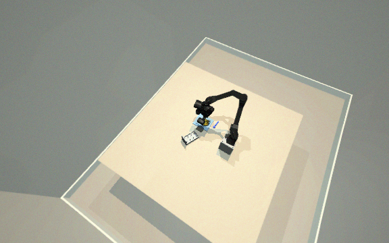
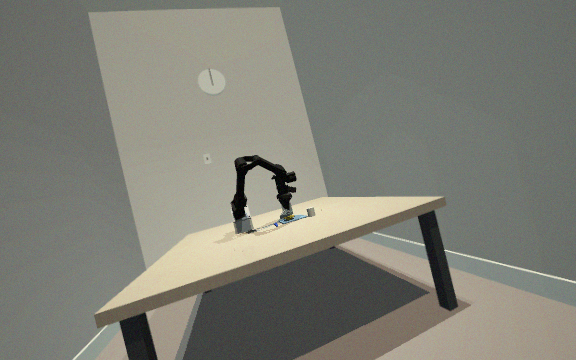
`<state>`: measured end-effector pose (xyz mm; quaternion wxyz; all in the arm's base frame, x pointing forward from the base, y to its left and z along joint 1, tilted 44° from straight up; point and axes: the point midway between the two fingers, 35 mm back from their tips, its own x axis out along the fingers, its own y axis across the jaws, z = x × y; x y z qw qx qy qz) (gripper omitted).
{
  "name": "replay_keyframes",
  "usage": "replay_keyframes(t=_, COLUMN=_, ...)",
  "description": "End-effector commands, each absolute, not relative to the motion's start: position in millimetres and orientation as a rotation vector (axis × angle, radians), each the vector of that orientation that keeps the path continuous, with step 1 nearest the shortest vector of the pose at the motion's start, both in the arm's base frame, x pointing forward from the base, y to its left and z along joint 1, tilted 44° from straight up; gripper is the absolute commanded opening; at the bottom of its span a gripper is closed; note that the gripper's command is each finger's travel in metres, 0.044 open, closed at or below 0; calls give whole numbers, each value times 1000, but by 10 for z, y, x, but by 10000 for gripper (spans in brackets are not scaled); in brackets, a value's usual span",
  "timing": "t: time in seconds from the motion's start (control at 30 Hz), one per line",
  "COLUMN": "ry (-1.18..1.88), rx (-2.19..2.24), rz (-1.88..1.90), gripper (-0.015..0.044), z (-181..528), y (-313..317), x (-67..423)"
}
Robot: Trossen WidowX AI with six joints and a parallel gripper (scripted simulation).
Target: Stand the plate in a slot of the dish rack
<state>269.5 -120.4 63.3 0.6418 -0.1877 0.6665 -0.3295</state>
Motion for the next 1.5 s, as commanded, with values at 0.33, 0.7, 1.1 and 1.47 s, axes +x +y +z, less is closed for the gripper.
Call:
replay_keyframes(t=0.33, ry=1526, rx=-440, rz=-751, gripper=400, z=509, y=-1340, x=2693)
replay_keyframes(t=0.7, ry=1526, rx=-440, rz=-751, gripper=400, z=379, y=-1458, x=2671)
replay_keyframes(t=1.1, ry=1526, rx=-442, rz=-753, gripper=400, z=244, y=-1585, x=2636)
replay_keyframes(t=1.47, ry=1526, rx=-443, rz=-754, gripper=370, z=217, y=-1611, x=2628)
